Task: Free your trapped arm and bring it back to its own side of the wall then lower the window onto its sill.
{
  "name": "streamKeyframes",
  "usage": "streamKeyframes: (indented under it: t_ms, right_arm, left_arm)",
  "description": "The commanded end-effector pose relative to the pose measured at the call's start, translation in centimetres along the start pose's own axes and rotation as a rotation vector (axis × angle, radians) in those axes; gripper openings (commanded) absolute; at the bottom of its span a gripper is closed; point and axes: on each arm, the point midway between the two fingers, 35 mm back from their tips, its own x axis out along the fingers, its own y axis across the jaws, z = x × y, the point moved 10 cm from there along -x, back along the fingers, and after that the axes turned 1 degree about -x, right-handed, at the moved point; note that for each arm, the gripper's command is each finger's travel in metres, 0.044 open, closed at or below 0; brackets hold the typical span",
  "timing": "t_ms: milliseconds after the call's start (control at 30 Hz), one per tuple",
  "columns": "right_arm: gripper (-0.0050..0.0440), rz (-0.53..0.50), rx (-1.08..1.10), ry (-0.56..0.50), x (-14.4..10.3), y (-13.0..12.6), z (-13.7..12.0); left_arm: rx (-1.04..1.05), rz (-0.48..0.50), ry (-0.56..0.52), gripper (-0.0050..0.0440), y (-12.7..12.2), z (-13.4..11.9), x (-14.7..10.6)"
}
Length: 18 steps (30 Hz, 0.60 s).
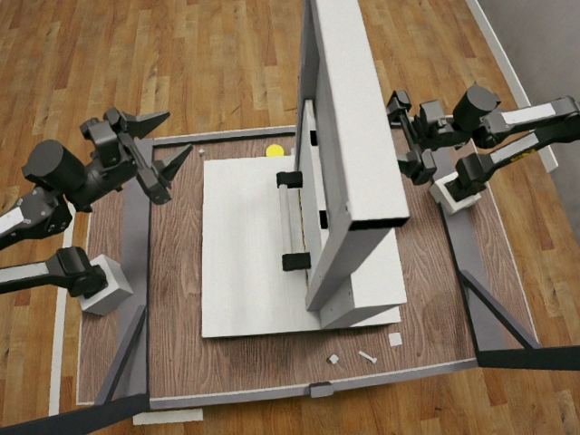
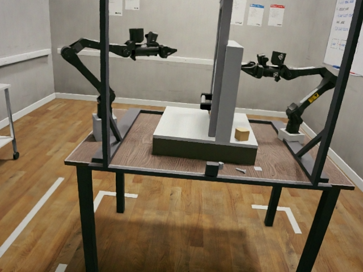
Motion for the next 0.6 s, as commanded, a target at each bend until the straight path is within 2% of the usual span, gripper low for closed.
streamKeyframes:
  t_ms: [0,333,400,567]
  right_arm:
    - [0.0400,-0.098,-0.006,-0.025,0.0,-2.4,0.8]
    - [0.0400,-0.333,-0.020,-0.022,-1.2,-7.4,0.8]
    - [0.0400,-0.333,-0.020,-0.022,-1.2,-7.4,0.8]
    - [0.0400,-0.459,-0.027,-0.019,-2.2,-9.9,0.8]
  left_arm:
    - [-0.002,-0.007,-0.031,0.0400,-0.1,1.0,0.0]
    - [-0.002,-0.007,-0.031,0.0400,-0.1,1.0,0.0]
    - [-0.002,-0.007,-0.031,0.0400,-0.1,1.0,0.0]
    - [-0.002,-0.007,-0.031,0.0400,-0.1,1.0,0.0]
